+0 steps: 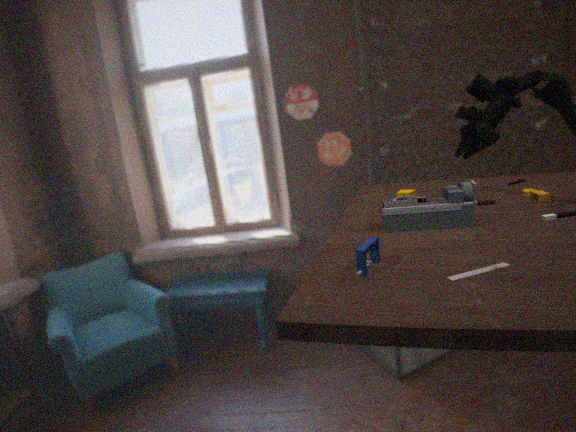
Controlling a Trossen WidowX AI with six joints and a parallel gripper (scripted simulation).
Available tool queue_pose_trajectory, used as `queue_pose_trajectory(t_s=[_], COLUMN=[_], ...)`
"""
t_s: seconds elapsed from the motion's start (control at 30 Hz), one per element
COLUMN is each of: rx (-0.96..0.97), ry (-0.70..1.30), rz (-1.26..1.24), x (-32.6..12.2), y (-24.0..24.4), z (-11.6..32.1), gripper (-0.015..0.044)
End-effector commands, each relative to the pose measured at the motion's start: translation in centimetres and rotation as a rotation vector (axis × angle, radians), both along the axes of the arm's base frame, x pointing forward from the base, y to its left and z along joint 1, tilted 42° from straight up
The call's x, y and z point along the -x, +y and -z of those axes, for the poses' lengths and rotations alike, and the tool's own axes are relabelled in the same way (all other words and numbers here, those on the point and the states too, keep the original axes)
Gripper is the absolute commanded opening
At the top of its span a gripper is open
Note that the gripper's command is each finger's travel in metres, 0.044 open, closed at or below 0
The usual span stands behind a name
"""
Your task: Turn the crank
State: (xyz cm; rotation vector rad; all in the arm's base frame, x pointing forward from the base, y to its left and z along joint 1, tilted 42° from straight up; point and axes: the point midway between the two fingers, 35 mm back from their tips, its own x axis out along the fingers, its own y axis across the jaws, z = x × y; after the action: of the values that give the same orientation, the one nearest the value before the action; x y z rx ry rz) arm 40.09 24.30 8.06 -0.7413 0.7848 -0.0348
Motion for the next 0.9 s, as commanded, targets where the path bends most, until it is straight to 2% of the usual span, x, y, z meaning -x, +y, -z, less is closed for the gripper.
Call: queue_pose_trajectory(t_s=[0.0,0.4,0.87], rx=[0.005,0.023,0.022], ry=[-0.02,-0.071,-0.07], rz=[-0.003,-0.027,-0.026], x=[1.5,5.5,4.5], y=[-0.5,-2.1,-5.4], z=[0.0,0.1,4.7], gripper=[0.044,0.044,0.044])
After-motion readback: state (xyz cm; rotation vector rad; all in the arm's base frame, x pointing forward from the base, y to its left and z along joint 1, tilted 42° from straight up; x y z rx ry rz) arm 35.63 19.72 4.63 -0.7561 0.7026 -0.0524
